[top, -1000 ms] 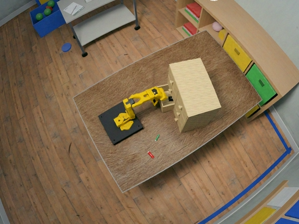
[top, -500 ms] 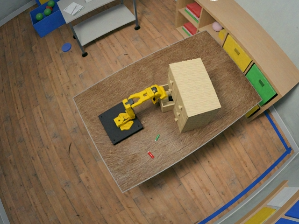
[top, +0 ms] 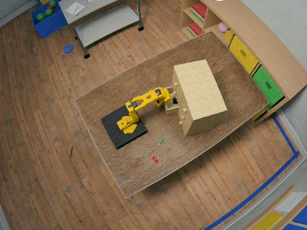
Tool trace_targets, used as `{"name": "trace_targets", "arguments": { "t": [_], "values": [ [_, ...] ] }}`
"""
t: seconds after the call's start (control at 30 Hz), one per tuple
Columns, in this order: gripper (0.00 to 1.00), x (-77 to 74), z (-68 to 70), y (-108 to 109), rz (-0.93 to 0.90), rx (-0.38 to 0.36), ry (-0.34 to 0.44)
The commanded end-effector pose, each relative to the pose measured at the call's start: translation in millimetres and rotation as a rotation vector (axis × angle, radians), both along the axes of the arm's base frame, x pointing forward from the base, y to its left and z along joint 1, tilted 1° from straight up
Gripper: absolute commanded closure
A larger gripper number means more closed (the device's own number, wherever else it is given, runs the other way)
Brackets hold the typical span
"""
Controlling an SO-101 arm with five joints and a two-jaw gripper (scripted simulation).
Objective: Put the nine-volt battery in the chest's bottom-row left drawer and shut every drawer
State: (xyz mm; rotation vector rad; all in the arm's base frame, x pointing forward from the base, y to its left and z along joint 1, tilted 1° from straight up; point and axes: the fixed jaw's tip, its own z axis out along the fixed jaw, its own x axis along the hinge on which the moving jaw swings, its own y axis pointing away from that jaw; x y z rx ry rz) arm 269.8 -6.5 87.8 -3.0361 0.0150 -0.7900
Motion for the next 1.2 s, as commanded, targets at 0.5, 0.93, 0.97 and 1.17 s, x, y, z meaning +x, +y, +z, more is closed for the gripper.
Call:
{"name": "trace_targets", "arguments": {
  "t": [0.5,0.93,0.97,1.17],
  "values": [
    [0.66,-41.3,12.6,-0.6,-0.015,0.009,-0.006],
    [0.66,-58.7,12.5,-1.0,-0.018,0.01,-0.005],
    [0.66,-58.7,12.5,-1.0,-0.018,0.01,-0.005],
    [0.66,-79.7,12.5,-0.1,-0.017,0.012,-0.005]
  ]
}}
